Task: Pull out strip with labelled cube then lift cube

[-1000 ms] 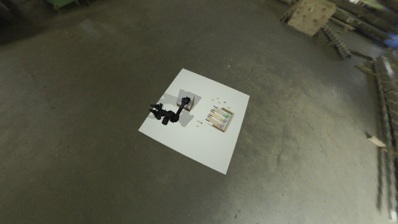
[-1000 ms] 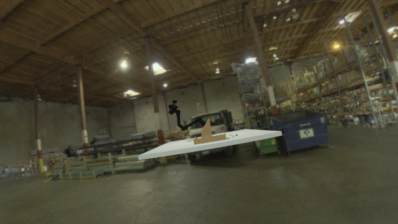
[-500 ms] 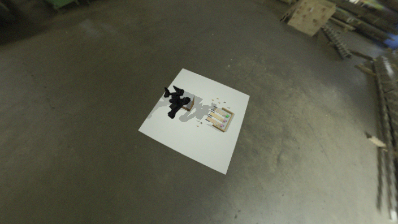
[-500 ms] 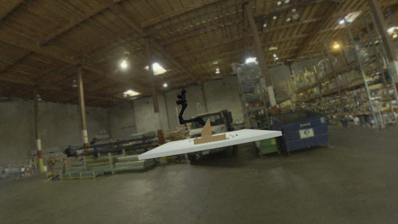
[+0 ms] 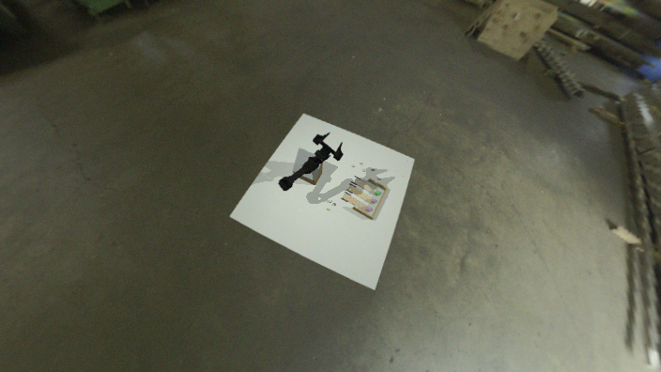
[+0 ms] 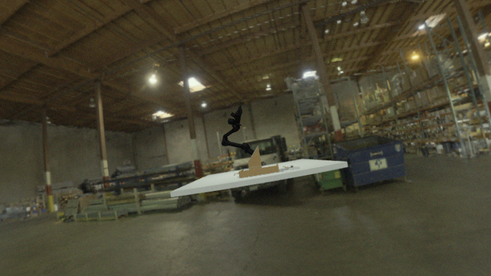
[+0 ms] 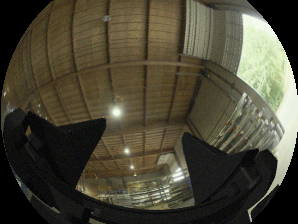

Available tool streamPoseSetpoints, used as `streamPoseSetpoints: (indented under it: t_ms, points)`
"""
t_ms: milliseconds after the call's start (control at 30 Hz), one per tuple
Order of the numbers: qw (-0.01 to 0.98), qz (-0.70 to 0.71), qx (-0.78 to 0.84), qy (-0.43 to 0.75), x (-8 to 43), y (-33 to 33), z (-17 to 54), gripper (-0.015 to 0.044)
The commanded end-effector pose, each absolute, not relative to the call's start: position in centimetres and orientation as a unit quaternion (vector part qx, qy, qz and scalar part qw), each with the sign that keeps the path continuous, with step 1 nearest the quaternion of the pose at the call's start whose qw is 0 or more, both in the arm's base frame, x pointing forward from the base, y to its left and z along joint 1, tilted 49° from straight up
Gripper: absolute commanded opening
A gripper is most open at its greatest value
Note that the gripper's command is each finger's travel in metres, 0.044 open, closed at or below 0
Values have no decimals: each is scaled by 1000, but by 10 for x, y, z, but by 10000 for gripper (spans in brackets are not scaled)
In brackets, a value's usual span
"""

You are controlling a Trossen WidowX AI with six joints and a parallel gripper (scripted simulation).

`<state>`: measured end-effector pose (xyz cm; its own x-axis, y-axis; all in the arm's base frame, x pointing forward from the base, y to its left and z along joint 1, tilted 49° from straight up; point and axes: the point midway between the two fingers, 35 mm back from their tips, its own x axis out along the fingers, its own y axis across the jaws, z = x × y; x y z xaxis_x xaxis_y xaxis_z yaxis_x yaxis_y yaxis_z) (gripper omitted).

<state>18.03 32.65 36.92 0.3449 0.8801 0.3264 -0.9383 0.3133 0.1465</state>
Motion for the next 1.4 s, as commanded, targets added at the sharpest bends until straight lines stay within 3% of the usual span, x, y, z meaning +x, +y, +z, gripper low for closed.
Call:
streamPoseSetpoints:
  t_ms: [0, 267, 533, 933, 1367]
  points:
    - [863, 488, 108, -67, 225, 322, 321, 400]
    - [951, 310, -18, 2, 304, 275, 218, 400]
    - [972, 133, -167, 98, 345, 192, 120, 400]
    - [873, -90, -391, 277, 323, 43, 11, 400]
    - [864, -100, -402, 287, 319, 36, 7, 400]
